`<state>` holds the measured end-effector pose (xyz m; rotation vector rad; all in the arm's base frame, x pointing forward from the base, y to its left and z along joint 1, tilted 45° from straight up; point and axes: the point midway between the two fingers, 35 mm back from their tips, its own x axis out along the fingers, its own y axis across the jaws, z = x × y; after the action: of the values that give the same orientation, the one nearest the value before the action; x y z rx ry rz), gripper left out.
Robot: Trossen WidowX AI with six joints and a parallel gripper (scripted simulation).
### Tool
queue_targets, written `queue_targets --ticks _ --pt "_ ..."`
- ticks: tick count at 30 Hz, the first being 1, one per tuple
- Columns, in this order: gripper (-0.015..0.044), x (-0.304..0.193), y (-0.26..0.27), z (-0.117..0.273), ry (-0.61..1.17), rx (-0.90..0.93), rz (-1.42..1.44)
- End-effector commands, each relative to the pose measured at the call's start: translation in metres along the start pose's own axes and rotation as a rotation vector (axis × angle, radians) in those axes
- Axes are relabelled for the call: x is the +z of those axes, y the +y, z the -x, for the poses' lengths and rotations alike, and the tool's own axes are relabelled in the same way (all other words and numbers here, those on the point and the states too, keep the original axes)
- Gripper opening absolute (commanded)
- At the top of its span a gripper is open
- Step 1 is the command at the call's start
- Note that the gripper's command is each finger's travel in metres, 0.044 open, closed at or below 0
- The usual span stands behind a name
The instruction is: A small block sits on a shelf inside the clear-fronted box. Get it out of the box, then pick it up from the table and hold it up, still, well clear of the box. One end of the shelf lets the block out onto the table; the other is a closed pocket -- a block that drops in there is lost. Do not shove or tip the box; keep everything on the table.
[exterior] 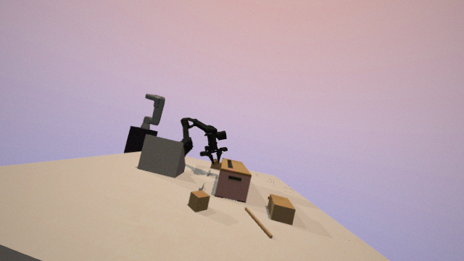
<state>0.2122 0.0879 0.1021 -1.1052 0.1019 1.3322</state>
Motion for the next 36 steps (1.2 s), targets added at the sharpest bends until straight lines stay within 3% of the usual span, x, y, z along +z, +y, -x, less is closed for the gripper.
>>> queue_targets --ticks 1,36 --pt "0.0 0.0 -0.004 0.003 -0.01 -0.002 -0.172" --pt "0.0 -0.001 -0.011 0.024 -0.057 0.042 -1.588"
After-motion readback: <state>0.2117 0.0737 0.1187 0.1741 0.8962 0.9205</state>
